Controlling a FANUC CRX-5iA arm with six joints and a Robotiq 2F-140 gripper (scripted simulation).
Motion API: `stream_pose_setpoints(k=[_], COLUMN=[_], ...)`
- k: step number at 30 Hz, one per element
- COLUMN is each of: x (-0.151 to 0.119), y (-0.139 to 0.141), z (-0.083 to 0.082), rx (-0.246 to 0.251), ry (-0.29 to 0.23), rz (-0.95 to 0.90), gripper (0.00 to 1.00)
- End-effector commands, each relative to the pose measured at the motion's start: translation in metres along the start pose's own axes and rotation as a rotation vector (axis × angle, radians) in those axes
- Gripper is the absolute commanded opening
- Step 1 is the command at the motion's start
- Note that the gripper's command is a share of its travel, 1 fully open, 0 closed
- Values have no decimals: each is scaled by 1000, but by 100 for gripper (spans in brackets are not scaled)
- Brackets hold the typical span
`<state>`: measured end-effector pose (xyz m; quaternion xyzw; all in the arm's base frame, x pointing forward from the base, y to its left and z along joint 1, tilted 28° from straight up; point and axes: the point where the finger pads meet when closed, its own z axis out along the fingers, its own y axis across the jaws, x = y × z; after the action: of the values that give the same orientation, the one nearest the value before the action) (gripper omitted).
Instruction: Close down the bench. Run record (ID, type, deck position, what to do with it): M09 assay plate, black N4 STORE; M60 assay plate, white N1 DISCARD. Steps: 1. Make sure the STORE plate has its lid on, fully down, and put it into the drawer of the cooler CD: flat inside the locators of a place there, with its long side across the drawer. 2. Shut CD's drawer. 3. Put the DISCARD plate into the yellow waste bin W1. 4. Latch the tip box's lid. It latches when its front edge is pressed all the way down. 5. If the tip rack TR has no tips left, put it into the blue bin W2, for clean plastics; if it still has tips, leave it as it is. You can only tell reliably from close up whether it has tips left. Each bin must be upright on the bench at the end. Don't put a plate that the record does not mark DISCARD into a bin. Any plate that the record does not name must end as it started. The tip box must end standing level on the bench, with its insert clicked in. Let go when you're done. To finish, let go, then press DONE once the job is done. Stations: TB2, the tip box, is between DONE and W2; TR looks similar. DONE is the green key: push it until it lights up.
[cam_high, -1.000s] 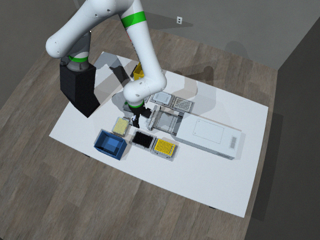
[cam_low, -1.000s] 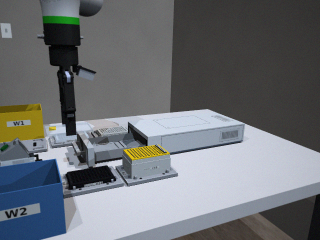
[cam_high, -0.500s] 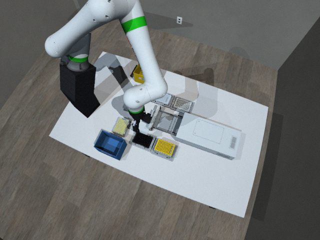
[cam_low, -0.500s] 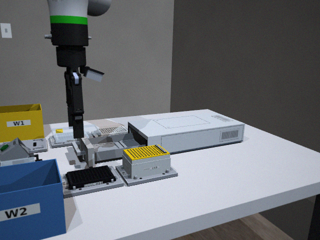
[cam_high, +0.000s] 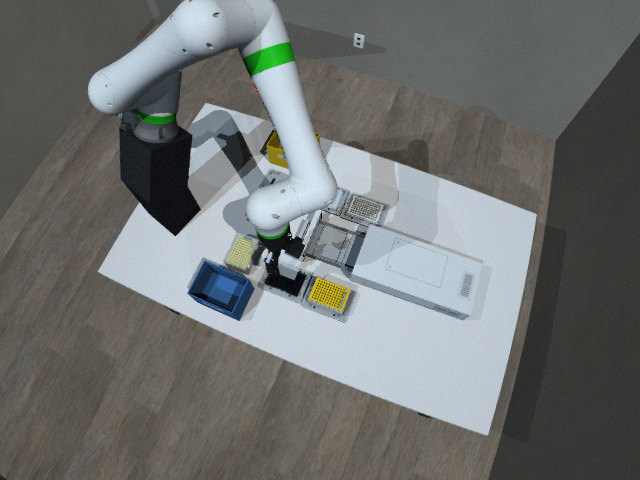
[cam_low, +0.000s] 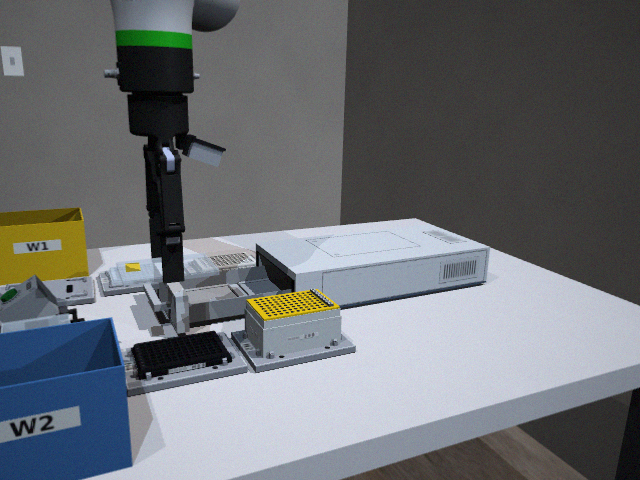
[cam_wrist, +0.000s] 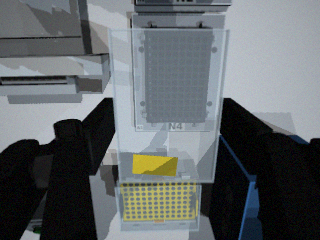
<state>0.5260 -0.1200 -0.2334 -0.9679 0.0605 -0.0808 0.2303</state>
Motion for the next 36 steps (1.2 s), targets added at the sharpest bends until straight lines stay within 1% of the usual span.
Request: stream_pose_setpoints(k=[1, 7, 18, 22, 36], x=[5, 11, 11, 11, 11], y=[10, 20, 20, 20, 20], z=[-1, -1, -1, 2, 20], rx=[0, -1, -1, -1, -1], ry=[1, 1, 1, 1, 1], rz=[0, 0, 0, 0, 0], gripper=[10, 10, 10, 10, 10])
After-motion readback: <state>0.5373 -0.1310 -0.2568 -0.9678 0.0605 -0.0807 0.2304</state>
